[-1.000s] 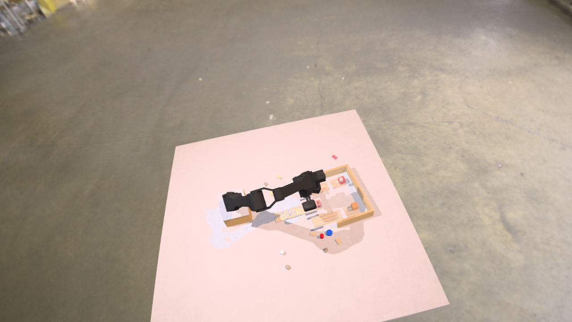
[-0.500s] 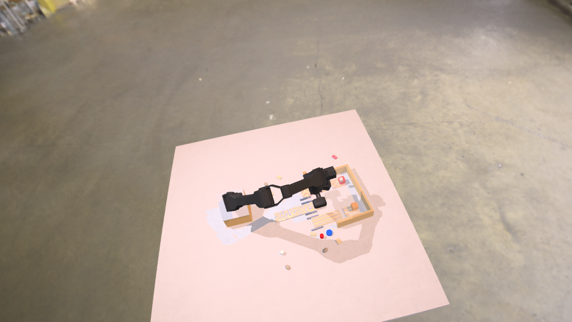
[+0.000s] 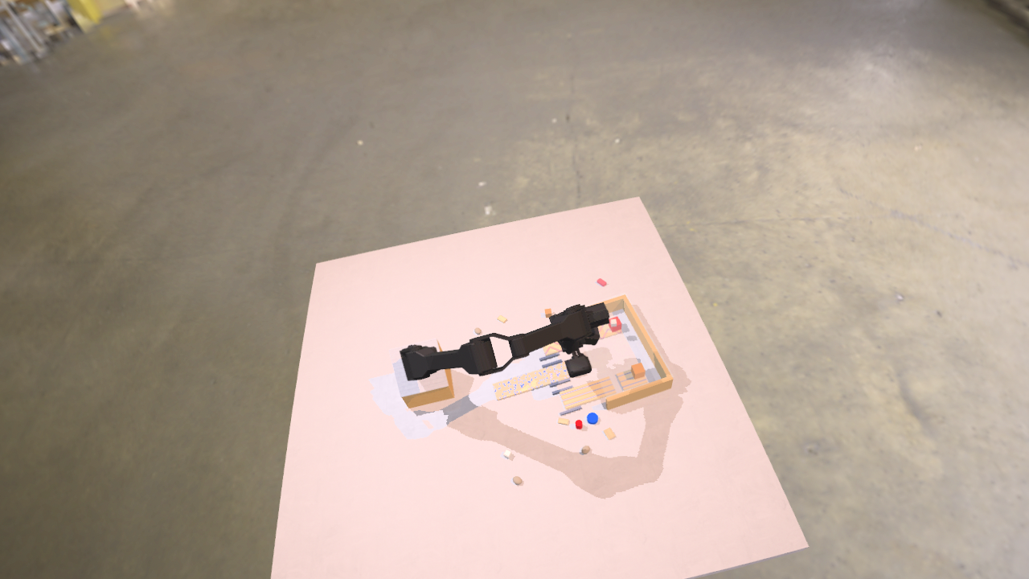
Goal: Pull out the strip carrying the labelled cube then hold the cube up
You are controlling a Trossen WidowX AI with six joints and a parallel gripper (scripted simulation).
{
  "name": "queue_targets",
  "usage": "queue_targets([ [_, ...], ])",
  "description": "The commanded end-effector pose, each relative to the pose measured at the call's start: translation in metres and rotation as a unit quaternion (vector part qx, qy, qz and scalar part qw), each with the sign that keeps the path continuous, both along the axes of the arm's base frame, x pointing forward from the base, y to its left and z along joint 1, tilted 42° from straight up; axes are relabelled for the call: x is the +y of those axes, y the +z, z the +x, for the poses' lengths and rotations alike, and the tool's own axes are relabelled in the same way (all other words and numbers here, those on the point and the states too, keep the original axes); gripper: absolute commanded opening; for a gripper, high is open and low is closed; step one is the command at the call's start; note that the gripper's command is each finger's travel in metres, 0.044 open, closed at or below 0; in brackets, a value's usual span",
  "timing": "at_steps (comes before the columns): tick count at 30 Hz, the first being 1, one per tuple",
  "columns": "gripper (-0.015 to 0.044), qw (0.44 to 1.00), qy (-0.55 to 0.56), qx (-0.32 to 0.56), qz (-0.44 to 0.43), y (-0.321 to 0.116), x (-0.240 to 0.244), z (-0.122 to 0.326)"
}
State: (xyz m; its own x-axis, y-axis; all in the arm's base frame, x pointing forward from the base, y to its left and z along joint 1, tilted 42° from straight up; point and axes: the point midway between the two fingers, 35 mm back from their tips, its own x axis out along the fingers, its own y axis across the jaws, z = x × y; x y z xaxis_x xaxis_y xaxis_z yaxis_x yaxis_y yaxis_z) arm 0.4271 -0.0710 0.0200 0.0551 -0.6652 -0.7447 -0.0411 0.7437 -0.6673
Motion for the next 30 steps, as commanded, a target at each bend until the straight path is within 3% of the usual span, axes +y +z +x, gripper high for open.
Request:
queue_targets([
  [1, 0.025, 1.0, 0.002, 0.004, -0.001, -0.005, -0.004, -0.001],
  [25, 0.025, 1.0, 0.002, 0.004, -0.003, -0.03, -0.027, 0.0],
  [28, 0.0171, 1.0, -0.001, -0.001, -0.001, -0.027, -0.027, 0.002],
  [30, 0.0158, 1.0, -0.001, -0.001, -0.001, -0.027, -0.027, 0.002],
])
